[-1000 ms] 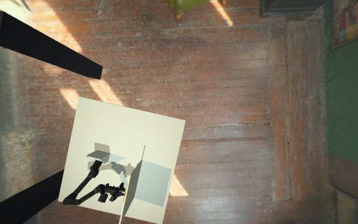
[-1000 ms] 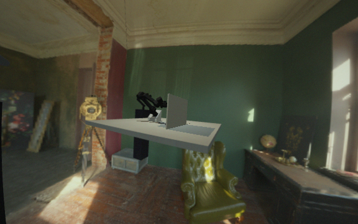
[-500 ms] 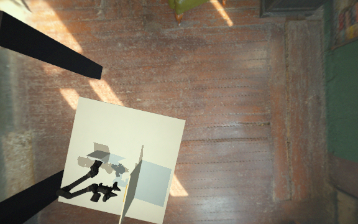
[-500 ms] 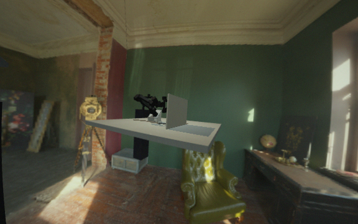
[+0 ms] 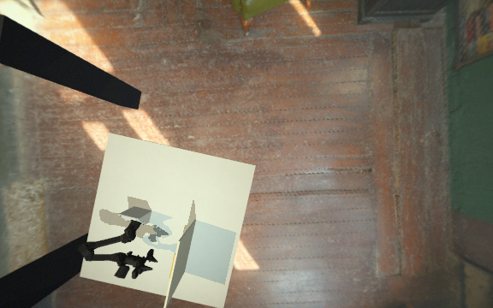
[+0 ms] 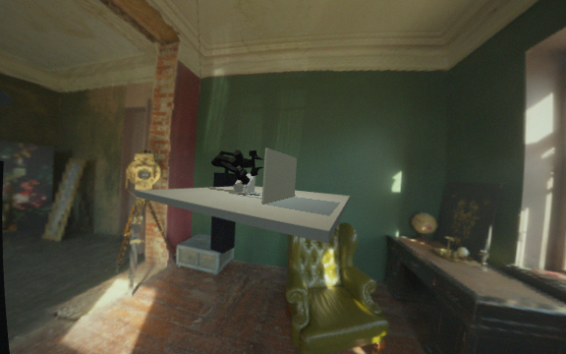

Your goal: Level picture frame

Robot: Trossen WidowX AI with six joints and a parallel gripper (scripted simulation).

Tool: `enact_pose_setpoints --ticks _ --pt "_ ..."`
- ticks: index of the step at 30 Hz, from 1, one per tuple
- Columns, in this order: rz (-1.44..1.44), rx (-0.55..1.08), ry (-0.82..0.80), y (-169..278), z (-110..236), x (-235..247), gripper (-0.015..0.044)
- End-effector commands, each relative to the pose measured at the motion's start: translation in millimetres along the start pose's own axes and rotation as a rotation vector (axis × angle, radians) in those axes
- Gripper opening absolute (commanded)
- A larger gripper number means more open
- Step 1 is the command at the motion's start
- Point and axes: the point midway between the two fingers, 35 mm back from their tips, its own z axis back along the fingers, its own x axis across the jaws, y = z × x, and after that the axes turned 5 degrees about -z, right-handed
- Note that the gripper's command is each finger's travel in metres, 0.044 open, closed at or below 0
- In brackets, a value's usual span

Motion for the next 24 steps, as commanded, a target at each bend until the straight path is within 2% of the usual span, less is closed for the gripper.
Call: enact_pose_setpoints --ticks 1,6,24 --pt "-0.058 -0.001 0.004 -0.9 27.4 9.7 0.026" --pt "-0.116 0.002 0.008 0.8 60.0 13.4 0.026" --pt "-0.118 0.002 0.008 0.9 61.2 13.5 0.026"
